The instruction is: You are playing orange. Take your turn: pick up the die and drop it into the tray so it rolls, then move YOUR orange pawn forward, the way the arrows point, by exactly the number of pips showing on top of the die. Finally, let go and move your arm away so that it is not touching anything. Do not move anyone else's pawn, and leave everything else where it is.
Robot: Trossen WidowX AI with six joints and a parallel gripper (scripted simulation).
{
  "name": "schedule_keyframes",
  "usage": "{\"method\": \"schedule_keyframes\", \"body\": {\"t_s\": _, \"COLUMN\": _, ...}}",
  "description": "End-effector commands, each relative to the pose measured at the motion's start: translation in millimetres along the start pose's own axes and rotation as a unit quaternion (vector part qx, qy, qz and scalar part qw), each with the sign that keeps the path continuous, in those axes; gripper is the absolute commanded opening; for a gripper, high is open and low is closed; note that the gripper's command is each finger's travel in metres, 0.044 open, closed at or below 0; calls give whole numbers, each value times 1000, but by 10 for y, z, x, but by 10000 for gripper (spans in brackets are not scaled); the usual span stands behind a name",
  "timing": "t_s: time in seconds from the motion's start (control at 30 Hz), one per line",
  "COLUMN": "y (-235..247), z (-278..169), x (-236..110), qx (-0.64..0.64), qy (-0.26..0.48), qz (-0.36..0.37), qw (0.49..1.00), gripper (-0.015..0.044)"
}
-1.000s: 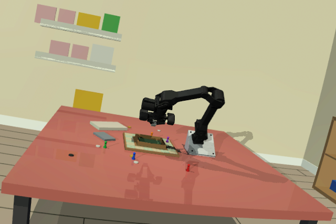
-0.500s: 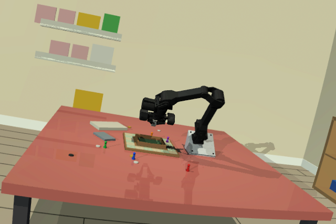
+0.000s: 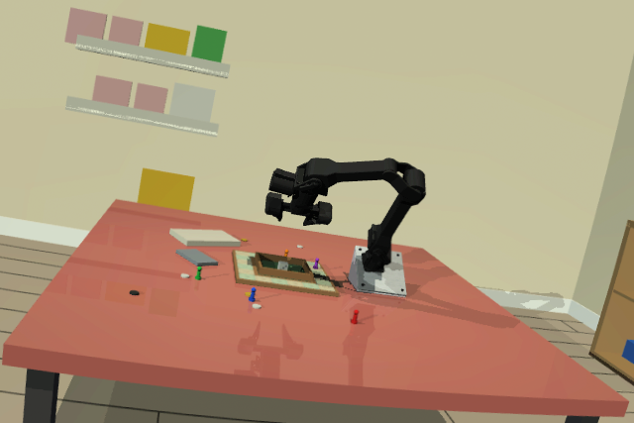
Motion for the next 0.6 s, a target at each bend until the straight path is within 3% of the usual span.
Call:
{"method": "schedule_keyframes", "body": {"t_s": 0.0, "y": 8, "z": 43, "x": -25, "qx": -7, "qy": 4, "qz": -6, "qw": 1000, "gripper": 440}}
{"method": "schedule_keyframes", "body": {"t_s": 0.07, "y": 34, "z": 95, "x": 122, "qx": -18, "qy": 63, "qz": -46, "qw": 997, "gripper": 440}}
{"method": "schedule_keyframes", "body": {"t_s": 0.17, "y": 77, "z": 236, "x": 426, "qx": -27, "qy": 214, "qz": -106, "qw": 971, "gripper": 440}}
{"method": "schedule_keyframes", "body": {"t_s": 0.3, "y": 117, "z": 433, "x": 703, "qx": -6, "qy": 387, "qz": -111, "qw": 915, "gripper": 440}}
{"method": "schedule_keyframes", "body": {"t_s": 0.43, "y": 118, "z": 444, "x": 716, "qx": -4, "qy": 395, "qz": -109, "qw": 912, "gripper": 440}}
{"method": "schedule_keyframes", "body": {"t_s": 0.5, "y": 97, "z": 419, "x": 705, "qx": -4, "qy": 356, "qz": -122, "qw": 926, "gripper": 440}}
{"method": "schedule_keyframes", "body": {"t_s": 0.57, "y": 107, "z": 446, "x": 749, "qx": -29, "qy": 361, "qz": -112, "qw": 926, "gripper": 387}}
Point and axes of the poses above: the point midway between the two fingers, 35 mm back from their tips, its own x axis out along the fingers, its own y axis across the jaws, z = x × y, the point moved 8 cm from there along -x, back along the fingers, and after that the axes turned 15 degrees about x, right-handed, at the moved point
